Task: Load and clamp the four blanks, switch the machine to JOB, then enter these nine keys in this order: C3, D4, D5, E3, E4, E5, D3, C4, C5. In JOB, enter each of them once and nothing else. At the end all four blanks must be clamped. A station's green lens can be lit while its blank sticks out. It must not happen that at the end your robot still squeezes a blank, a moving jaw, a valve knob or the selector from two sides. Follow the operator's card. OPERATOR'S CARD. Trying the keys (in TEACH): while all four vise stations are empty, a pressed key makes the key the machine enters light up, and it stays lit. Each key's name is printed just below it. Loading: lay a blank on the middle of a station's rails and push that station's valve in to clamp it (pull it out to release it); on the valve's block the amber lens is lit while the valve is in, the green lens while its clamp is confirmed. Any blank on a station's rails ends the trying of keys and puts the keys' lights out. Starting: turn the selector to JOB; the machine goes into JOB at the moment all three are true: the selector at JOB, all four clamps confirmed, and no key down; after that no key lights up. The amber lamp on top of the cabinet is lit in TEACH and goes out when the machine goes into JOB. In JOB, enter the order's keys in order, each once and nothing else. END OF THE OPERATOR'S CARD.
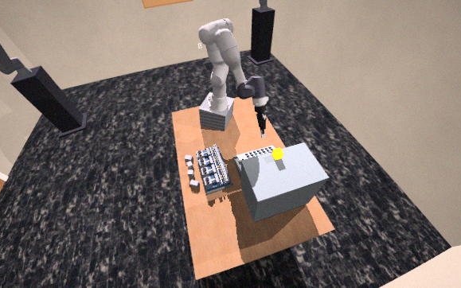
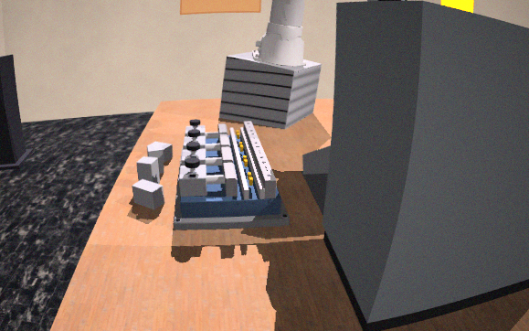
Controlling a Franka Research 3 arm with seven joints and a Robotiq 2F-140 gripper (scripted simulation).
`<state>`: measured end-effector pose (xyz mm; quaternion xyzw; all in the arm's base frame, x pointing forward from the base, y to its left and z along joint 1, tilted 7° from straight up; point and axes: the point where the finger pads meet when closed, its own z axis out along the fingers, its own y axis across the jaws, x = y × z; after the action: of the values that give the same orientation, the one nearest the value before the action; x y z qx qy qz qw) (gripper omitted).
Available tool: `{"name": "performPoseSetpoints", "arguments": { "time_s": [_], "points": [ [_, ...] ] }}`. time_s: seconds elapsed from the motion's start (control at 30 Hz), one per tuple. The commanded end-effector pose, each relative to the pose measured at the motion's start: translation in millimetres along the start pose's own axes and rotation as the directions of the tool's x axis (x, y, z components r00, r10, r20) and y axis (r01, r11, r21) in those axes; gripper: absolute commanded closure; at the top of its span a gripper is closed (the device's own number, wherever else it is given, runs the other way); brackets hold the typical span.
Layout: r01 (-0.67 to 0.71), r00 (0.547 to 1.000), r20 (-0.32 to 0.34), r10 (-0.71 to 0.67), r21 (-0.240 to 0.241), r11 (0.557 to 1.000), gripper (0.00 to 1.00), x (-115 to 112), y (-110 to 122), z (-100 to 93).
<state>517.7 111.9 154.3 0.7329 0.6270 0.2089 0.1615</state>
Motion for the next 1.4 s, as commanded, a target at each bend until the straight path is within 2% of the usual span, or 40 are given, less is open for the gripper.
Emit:
{"name": "performPoseSetpoints", "arguments": {
  "time_s": [0.0, 0.6, 0.67, 0.73, 0.77, 0.87, 0.97, 1.03, 1.07, 1.13, 1.27, 1.3, 1.37],
  "points": [
    [-0.006, 1.0, 0.005, 0.006, 0.002, 1.0, 1.0, -1, -2, 0.8],
    [-0.018, 1.0, 0.007, 0.018, 0.004, 1.0, 1.0, -4, -2, 0.7],
    [-0.089, 0.996, 0.024, 0.089, 0.02, 0.996, 1.0, -20, -3, 0.3],
    [-0.251, 0.967, 0.068, 0.247, 0.051, 0.967, 1.0, -58, -4, -0.6],
    [-0.343, 0.937, 0.094, 0.337, 0.066, 0.937, 1.0, -85, -6, -1.3],
    [-0.503, 0.861, 0.14, 0.489, 0.082, 0.861, 1.0, -134, -8, -1.0],
    [-0.662, 0.744, 0.193, 0.64, 0.082, 0.745, 1.0, -188, -9, -0.5],
    [-0.662, 0.744, 0.193, 0.64, 0.082, 0.745, 1.0, -188, -9, -0.5],
    [-0.777, 0.623, 0.238, 0.745, 0.074, 0.625, 1.0, -234, -10, -1.9],
    [-0.845, 0.528, 0.268, 0.806, 0.065, 0.531, 1.0, -263, -12, -2.3],
    [-0.954, 0.291, 0.335, 0.896, 0.032, 0.298, 1.0, -336, -16, -7.0],
    [-0.971, 0.231, 0.352, 0.907, 0.024, 0.237, 1.0, -349, -18, -7.9],
    [-0.992, 0.116, 0.389, 0.914, 0.011, 0.122, 1.0, -353, -18, -8.0]
  ]
}}
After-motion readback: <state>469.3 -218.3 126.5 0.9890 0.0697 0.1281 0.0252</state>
